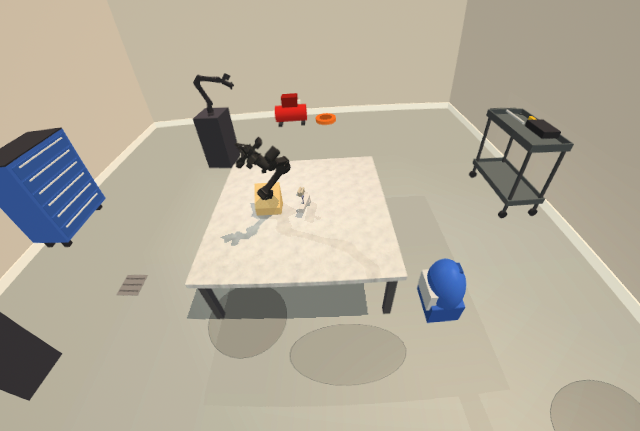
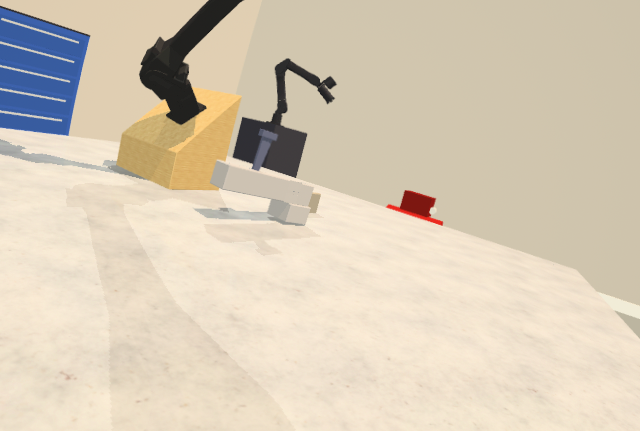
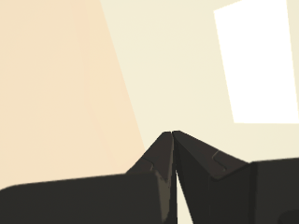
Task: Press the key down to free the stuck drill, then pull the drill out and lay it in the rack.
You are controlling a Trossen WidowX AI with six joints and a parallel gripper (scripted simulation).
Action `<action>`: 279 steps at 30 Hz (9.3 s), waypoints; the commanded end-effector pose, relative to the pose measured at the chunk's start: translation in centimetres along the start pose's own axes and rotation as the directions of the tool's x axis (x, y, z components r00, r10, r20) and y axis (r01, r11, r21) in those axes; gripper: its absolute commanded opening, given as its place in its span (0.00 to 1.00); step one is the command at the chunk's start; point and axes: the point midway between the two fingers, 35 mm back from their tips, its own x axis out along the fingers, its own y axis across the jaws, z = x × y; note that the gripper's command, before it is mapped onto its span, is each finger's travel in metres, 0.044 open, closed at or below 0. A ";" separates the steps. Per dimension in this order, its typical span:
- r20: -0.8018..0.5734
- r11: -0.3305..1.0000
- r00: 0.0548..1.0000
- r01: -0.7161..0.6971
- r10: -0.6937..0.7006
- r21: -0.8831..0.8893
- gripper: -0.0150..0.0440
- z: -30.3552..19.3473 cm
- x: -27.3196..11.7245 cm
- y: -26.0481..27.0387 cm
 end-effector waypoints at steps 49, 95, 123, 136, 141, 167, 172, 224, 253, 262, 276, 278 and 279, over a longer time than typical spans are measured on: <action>0.384 -0.446 -0.658 -0.736 0.648 -0.509 0.25 11.3 -49.7 23.5; -0.053 -0.336 -0.766 -0.217 0.641 -0.916 0.25 -25.6 -58.5 11.8; -0.053 -0.336 -0.766 -0.218 0.641 -0.916 0.25 -25.4 -59.2 12.3; -0.053 -0.336 -0.766 -0.218 0.641 -0.916 0.25 -25.5 -59.3 12.8; -0.053 -0.336 -0.766 -0.218 0.641 -0.916 0.25 -25.5 -59.4 12.9; -0.052 -0.336 -0.766 -0.218 0.641 -0.916 0.25 -25.4 -60.2 13.8; -0.053 -0.336 -0.766 -0.218 0.641 -0.916 0.30 -25.4 -60.3 13.9; -0.057 0.691 -0.768 0.603 0.637 -0.400 1.00 -39.7 -67.9 11.5; -0.054 0.691 -0.768 0.602 0.638 -0.399 1.00 -38.8 -71.0 14.8; -0.059 0.690 -0.769 0.601 0.636 -0.403 0.64 -38.9 -70.8 14.5; -0.059 0.690 -0.769 0.601 0.636 -0.403 0.25 -38.9 -70.8 14.5; -0.059 0.690 -0.769 0.601 0.636 -0.403 0.25 -38.9 -70.9 14.5; -0.058 0.690 -0.769 0.602 0.637 -0.402 0.25 -39.0 -70.9 14.5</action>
